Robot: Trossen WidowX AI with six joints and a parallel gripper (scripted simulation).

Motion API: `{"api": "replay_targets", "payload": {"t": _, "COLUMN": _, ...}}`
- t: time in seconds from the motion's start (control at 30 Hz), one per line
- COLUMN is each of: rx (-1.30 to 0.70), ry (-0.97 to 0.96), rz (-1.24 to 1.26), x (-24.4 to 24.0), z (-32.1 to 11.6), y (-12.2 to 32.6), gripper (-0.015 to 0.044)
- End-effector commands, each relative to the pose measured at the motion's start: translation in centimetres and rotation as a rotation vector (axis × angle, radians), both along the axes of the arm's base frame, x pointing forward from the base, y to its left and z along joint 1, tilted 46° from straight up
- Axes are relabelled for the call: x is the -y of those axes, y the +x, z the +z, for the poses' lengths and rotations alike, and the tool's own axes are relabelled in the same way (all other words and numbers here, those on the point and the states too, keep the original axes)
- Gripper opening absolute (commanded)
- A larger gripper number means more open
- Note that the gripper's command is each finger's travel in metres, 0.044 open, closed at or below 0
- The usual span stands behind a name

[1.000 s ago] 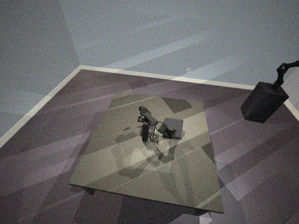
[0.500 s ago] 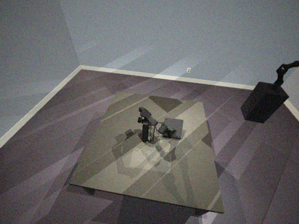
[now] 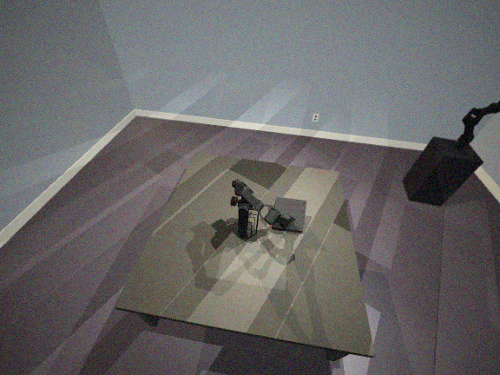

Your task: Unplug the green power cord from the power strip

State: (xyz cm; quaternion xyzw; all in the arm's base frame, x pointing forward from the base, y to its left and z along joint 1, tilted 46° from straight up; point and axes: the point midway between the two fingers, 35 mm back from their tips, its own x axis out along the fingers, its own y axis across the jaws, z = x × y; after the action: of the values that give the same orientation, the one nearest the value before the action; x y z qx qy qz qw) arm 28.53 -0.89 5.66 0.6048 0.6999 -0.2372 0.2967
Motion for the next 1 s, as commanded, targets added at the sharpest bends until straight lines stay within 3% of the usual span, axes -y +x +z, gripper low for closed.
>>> {"api": "replay_targets", "payload": {"t": 0.0, "rx": 0.002, "ry": 0.001, "rz": 0.0, "x": 0.0, "z": 0.0, "y": 0.0, "gripper": 0.0002}}
{"api": "replay_targets", "payload": {"t": 0.97, "rx": 0.001, "ry": -0.001, "rz": -0.003, "x": 3.2, "z": -2.7, "y": 0.8, "gripper": 0.0}}
